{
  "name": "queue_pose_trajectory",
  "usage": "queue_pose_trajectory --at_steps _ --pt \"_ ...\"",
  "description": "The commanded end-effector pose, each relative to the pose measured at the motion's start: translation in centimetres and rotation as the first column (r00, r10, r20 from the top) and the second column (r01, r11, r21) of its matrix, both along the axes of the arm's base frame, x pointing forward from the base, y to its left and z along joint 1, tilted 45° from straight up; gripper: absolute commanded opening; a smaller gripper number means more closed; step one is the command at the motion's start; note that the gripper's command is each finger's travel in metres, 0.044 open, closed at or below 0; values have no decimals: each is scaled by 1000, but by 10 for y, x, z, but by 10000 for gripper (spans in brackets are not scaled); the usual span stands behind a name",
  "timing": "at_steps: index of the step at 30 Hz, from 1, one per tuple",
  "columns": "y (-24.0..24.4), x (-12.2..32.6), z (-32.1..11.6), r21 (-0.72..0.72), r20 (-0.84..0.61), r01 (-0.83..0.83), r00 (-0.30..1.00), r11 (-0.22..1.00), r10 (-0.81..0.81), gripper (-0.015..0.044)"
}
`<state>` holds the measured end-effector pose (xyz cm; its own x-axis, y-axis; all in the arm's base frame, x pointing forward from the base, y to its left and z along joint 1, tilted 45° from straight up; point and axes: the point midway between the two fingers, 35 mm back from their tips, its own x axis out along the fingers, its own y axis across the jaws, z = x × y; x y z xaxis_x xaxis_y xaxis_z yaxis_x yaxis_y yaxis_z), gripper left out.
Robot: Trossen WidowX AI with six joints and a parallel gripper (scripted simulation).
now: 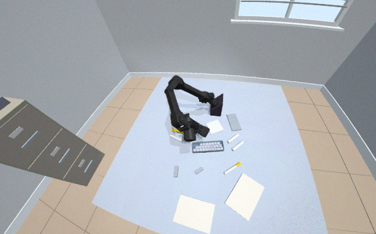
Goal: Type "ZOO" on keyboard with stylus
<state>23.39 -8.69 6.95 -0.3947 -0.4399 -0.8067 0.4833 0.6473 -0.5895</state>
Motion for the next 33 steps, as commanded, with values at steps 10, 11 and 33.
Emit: queue_pose_trajectory --at_steps 10,11,33 --pt "13 17 -19 72 200 -308 936 949 289 0" --pt "14 19 -20 71 217 -335 925 940 313 0" --pt "38 53 -14 -198 437 -789 460 581 773 0"
